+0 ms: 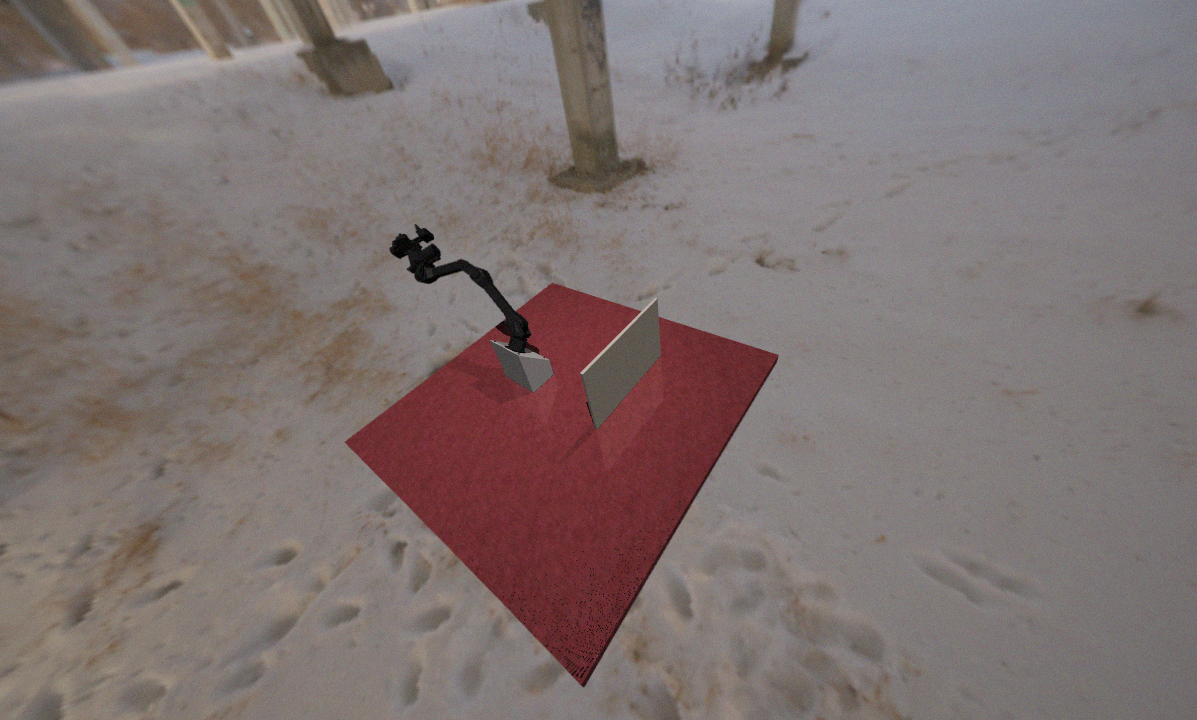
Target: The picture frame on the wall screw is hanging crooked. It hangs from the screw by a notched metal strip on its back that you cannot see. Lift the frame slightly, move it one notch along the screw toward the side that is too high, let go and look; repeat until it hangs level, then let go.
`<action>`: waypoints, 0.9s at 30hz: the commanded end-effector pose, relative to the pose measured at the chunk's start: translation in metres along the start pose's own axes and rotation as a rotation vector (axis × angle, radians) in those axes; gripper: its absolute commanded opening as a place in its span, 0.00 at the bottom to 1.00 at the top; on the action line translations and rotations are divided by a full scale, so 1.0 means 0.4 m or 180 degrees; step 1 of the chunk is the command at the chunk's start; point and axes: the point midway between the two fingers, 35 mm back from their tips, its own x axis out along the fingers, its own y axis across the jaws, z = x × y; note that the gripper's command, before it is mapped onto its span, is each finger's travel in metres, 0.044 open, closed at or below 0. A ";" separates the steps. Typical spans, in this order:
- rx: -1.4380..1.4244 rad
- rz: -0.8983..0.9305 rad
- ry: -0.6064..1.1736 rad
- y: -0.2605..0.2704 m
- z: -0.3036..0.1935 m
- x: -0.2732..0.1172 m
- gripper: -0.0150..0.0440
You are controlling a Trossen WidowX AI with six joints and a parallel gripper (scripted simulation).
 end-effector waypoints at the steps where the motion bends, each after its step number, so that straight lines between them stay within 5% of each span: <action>1: 0.0025 0.0007 -0.0008 -0.001 0.008 -0.002 0.89; 6: 0.0679 0.0201 -0.0199 -0.025 0.206 -0.059 0.69; 27: 0.3542 0.1585 -0.0926 -0.389 0.917 -0.547 0.69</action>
